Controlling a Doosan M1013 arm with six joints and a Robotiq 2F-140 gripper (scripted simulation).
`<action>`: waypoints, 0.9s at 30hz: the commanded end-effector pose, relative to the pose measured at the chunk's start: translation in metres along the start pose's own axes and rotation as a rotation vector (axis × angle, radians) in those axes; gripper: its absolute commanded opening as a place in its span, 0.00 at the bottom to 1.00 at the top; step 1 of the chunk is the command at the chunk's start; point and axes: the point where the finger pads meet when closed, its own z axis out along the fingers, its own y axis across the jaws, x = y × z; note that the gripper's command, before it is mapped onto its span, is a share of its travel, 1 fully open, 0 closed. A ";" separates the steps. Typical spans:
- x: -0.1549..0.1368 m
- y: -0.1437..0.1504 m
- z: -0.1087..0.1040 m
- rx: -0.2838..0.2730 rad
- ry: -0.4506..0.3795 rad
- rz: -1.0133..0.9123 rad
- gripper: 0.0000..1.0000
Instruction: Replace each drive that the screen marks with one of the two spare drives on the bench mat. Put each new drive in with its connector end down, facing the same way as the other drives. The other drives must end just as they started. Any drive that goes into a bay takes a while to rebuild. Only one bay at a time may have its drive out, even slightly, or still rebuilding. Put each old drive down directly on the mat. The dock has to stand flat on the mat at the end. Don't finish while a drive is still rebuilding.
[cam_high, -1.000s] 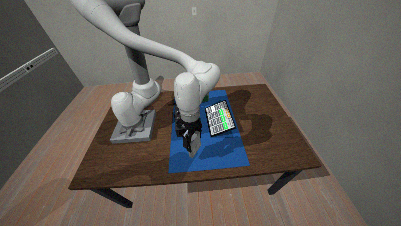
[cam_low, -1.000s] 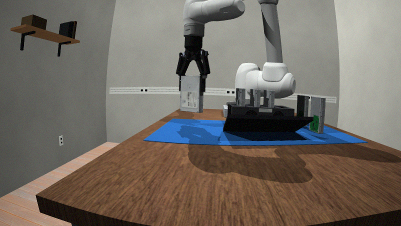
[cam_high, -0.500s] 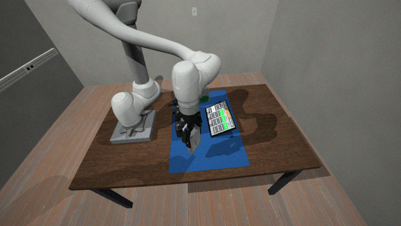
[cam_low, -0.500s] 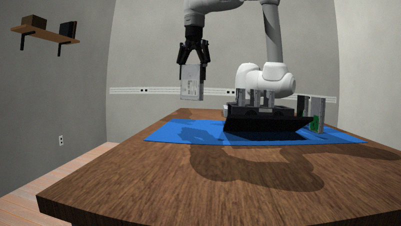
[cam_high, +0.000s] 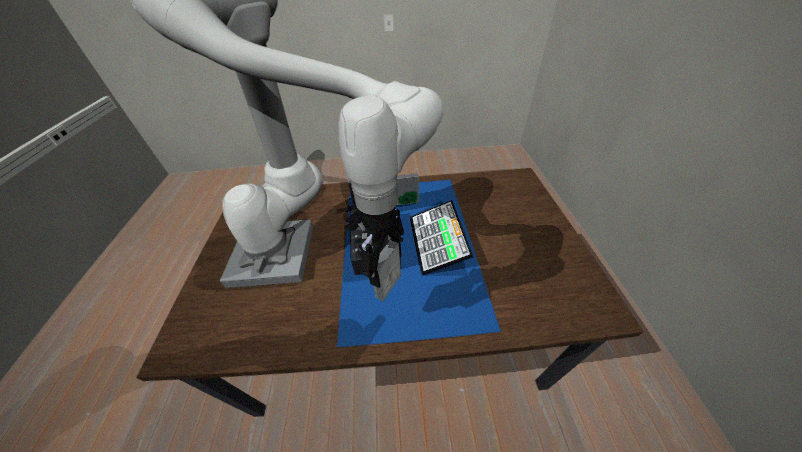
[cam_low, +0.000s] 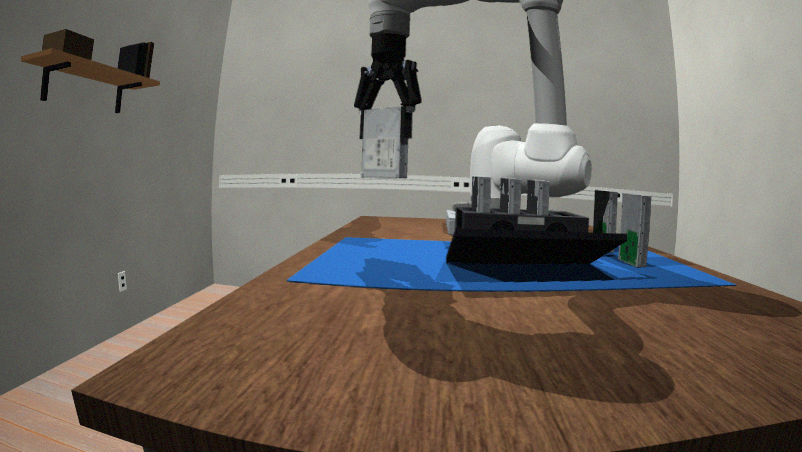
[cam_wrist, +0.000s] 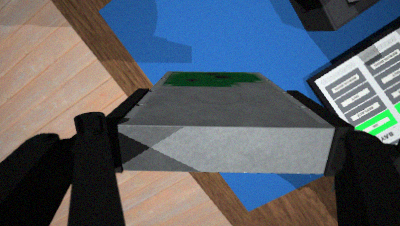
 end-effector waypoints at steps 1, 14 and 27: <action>0.000 0.000 -0.011 0.000 -0.001 0.000 0.10; 0.000 0.000 -0.031 0.000 -0.001 0.000 0.10; 0.000 0.000 -0.036 0.000 -0.001 0.000 0.10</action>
